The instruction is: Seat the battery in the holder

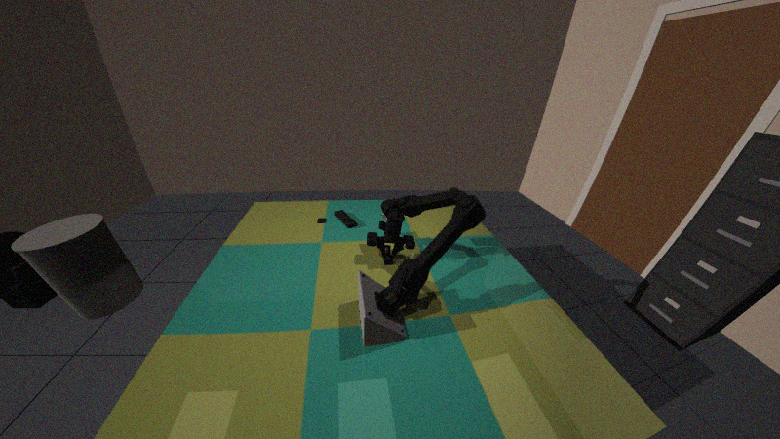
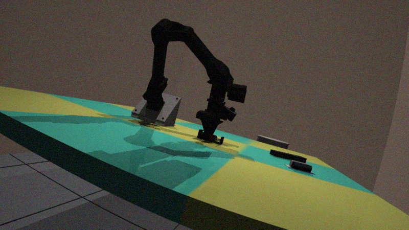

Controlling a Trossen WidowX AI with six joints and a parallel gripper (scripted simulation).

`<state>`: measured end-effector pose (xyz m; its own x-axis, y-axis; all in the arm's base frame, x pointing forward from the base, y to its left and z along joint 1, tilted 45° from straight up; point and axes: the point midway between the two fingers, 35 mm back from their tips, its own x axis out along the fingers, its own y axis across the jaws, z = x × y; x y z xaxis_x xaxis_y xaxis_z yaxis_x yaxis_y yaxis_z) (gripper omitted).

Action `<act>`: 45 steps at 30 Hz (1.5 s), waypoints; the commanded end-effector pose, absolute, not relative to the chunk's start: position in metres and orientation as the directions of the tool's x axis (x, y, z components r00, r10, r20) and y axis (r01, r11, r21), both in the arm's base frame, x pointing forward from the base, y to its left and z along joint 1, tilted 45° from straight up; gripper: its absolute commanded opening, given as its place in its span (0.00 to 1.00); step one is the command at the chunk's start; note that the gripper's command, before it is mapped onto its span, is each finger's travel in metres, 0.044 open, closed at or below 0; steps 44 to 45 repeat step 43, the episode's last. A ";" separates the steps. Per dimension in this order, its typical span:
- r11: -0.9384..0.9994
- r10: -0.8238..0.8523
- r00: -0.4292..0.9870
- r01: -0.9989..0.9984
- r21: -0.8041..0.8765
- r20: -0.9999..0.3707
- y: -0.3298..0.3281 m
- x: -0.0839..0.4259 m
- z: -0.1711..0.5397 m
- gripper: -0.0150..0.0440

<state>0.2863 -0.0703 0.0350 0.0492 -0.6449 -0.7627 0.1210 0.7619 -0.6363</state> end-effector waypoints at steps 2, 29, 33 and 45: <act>0.761 -0.645 0.048 0.118 -0.637 -0.762 -0.068 0.286 0.037 0.54; 0.764 -0.642 0.048 0.120 -0.634 -0.765 -0.007 0.284 0.093 1.00; 0.764 -0.642 0.048 0.120 -0.634 -0.765 -0.007 0.284 0.093 1.00; 0.764 -0.642 0.048 0.120 -0.634 -0.765 -0.007 0.284 0.093 1.00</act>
